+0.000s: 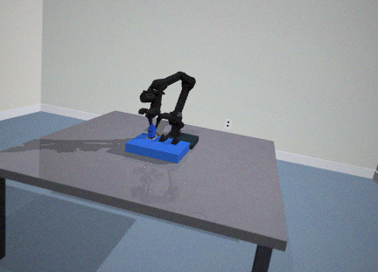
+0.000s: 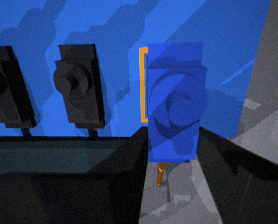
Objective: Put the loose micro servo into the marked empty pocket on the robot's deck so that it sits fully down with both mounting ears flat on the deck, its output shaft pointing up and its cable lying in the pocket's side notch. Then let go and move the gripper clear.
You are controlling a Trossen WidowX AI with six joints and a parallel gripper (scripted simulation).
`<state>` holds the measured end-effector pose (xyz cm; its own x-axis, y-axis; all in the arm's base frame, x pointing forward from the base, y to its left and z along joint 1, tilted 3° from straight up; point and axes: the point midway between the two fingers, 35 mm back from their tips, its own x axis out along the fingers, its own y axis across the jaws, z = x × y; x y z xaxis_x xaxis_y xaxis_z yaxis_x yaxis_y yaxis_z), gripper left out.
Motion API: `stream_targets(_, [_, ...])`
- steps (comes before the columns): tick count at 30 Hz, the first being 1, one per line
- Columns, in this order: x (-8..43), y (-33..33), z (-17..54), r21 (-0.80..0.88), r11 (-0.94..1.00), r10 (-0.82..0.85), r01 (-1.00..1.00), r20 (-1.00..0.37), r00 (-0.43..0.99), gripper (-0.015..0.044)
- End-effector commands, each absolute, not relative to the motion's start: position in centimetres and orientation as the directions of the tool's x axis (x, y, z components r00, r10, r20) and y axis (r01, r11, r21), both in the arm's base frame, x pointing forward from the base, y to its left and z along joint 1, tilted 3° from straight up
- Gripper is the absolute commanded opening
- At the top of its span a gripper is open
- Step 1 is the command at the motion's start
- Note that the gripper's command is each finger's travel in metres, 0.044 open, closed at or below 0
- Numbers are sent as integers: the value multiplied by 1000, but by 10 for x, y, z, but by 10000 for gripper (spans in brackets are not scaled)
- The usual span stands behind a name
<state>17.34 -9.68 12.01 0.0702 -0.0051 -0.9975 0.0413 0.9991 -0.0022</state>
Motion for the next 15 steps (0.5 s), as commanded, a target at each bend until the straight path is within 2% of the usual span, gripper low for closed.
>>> stream_targets(1, [174, -96, 120, 1, 999, -2, 40, -997, 74, 0])
stream_targets(15, [175, -96, 110, 1, 999, -2, 40, -997, 74, 0])
